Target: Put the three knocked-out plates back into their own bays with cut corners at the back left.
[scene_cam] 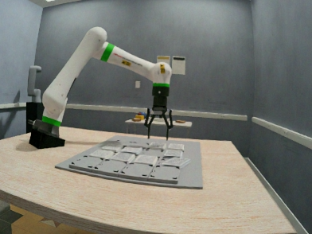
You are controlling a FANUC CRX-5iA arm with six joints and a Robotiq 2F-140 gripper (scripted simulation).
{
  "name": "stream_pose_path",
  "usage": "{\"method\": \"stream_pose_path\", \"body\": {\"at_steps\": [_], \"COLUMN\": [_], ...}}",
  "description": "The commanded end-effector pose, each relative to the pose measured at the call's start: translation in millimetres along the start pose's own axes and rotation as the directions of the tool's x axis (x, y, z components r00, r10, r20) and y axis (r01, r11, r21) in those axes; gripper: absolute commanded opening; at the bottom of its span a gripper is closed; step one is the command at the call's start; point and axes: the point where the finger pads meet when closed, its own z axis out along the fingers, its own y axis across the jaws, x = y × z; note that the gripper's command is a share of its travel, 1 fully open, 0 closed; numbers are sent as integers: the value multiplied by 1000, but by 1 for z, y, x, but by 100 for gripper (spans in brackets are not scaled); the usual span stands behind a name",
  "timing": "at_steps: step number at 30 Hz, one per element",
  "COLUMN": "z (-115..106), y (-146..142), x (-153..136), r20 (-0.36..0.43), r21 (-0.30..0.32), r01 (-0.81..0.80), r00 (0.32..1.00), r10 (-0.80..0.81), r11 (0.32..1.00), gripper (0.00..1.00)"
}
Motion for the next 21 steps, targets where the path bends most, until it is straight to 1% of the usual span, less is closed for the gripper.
{"method": "stream_pose_path", "body": {"at_steps": [1,5,10,12,14,21], "z": [-1,-1,-1,-1,-1,-1], "y": [-2,-8,-16,-19,-19,-29], "x": [4,19,37,44,44,70], "r20": [1,1,1,1,1,1], "r21": [2,2,2,2,2,2], "r01": [-33,-166,-327,-336,-336,-336], "r00": [999,986,945,942,942,942], "r10": [33,166,327,336,336,336], "r11": [999,986,945,942,942,942], "gripper": [70,70,70,70,70,70]}}
